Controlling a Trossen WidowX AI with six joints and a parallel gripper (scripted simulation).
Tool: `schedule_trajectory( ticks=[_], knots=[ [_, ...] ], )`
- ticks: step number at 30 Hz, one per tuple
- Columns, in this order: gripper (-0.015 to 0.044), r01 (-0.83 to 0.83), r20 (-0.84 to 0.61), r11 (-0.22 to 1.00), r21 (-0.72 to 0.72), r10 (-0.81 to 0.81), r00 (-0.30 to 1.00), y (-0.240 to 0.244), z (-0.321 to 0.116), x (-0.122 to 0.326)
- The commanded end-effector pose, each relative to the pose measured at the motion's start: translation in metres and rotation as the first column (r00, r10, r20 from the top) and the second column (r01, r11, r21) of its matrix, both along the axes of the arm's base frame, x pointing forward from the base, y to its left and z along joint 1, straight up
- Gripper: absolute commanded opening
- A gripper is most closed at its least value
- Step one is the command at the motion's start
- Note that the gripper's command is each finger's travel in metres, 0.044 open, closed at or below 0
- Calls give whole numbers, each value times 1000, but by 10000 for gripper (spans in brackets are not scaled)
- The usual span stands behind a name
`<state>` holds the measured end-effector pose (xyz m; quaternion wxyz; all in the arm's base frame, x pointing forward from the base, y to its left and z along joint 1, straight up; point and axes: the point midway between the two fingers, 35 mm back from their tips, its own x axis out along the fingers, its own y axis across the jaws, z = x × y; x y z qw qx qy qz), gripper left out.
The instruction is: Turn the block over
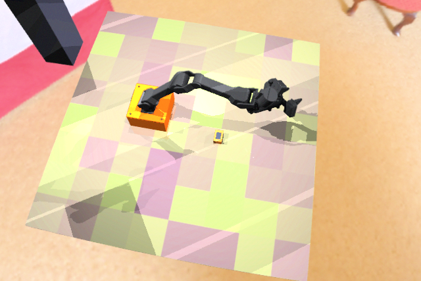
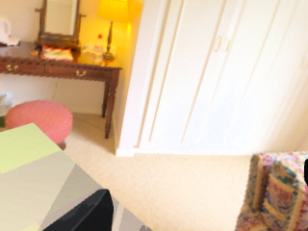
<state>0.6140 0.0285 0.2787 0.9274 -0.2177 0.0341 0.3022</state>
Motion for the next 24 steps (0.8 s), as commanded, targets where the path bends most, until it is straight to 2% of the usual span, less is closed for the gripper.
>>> schedule_trajectory(
  ticks=[1, 7, 14, 19, 24],
  knots=[
    [426, 6, -11, 1000, 2, -6, 1000, -1, -2, 0],
    [440, 197, -356, 980, 18, -178, 917, -23, -77, -26],
    [440, 410, -704, 904, -122, -370, 606, -51, -166, -96],
    [440, 479, -826, 823, -306, -480, 296, -67, -215, -168],
    [440, 455, -825, 731, -509, -565, -15, -81, -246, -248]
  ],
)
